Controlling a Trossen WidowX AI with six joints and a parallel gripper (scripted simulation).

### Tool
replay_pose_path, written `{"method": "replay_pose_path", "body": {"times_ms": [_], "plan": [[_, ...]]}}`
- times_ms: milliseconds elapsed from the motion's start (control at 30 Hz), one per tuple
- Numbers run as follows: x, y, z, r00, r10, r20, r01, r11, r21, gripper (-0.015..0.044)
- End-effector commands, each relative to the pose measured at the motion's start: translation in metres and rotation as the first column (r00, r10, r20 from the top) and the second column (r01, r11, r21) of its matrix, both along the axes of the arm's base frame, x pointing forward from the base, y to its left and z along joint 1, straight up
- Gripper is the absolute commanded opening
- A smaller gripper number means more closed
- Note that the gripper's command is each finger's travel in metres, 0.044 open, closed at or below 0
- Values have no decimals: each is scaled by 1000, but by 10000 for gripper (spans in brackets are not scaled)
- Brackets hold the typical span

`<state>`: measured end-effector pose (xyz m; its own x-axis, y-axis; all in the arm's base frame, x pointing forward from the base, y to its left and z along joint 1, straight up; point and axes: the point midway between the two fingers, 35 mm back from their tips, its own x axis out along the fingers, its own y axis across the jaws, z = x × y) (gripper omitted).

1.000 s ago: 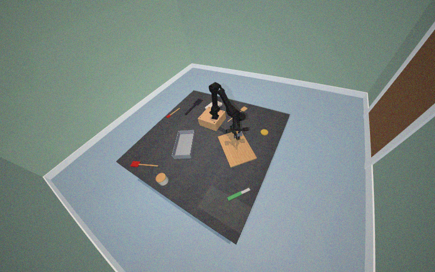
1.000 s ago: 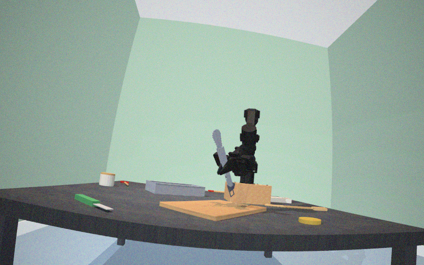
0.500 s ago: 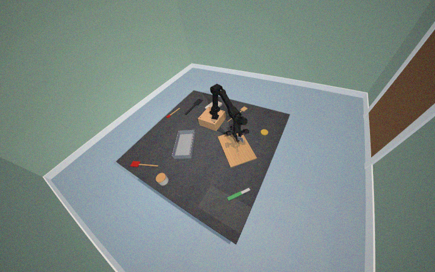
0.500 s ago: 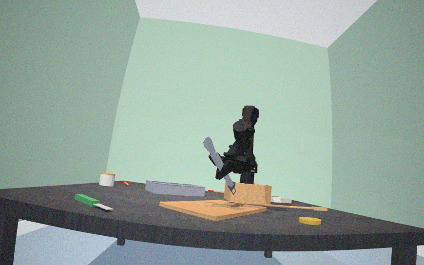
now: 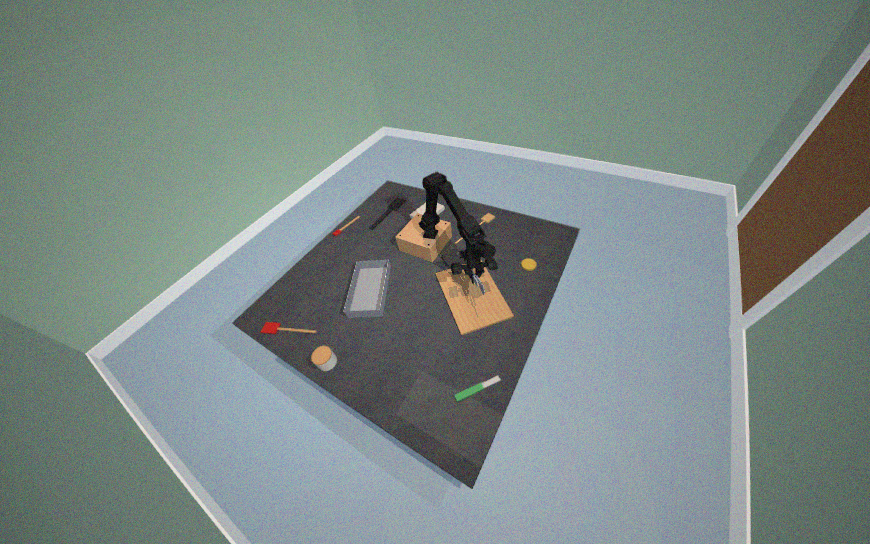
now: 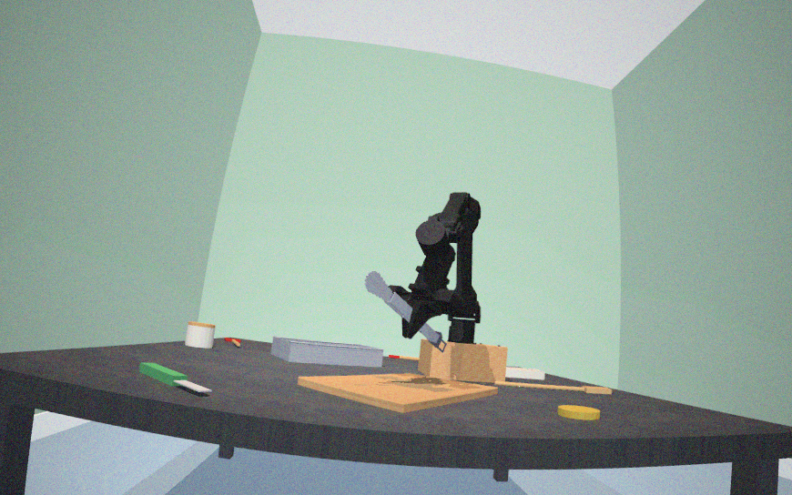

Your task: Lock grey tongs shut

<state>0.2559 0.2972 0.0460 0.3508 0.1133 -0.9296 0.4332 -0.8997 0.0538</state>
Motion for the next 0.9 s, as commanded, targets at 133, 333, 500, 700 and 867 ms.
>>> {"method": "replay_pose_path", "body": {"times_ms": [133, 333, 500, 700, 867], "plan": [[1, -3, 8, 993, -32, -118, 29, 999, -24, -150], [-1, -9, 13, 974, -63, -219, 52, 997, -56, -150], [-4, -14, 19, 949, -93, -301, 71, 994, -82, -150], [-6, -16, 22, 934, -109, -341, 81, 992, -95, -150], [-6, -16, 22, 934, -109, -341, 81, 992, -95, -150]]}}
